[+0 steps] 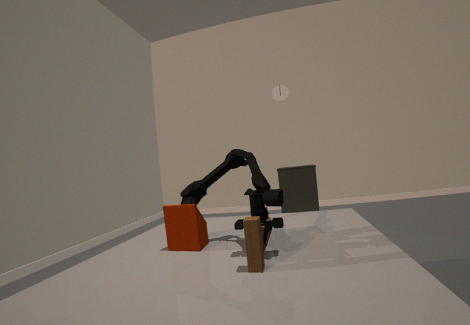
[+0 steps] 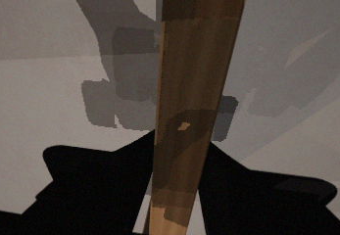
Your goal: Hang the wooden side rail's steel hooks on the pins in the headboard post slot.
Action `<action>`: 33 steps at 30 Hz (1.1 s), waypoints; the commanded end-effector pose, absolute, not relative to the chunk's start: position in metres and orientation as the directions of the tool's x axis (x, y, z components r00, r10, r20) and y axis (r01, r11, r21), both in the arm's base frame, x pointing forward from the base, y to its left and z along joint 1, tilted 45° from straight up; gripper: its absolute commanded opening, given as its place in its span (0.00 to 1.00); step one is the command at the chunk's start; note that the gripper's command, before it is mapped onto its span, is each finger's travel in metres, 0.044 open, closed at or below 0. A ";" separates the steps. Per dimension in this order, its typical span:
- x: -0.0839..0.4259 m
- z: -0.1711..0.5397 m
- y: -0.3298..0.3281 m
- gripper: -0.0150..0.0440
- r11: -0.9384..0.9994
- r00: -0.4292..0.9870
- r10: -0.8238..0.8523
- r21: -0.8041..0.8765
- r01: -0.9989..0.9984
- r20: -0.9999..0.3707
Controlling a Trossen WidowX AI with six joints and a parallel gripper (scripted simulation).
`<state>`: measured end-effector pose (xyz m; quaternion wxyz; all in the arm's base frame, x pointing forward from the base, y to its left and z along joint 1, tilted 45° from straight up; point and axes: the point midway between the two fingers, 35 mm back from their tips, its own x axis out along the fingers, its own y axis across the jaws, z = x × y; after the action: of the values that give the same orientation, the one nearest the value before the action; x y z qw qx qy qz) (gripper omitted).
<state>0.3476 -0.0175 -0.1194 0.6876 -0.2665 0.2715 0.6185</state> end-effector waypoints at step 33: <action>0.348 -0.122 -0.025 0.25 0.101 0.096 0.702 -0.035 -0.994 -0.706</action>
<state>0.3476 -0.0198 -0.1221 0.6876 -0.2666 0.2712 0.6185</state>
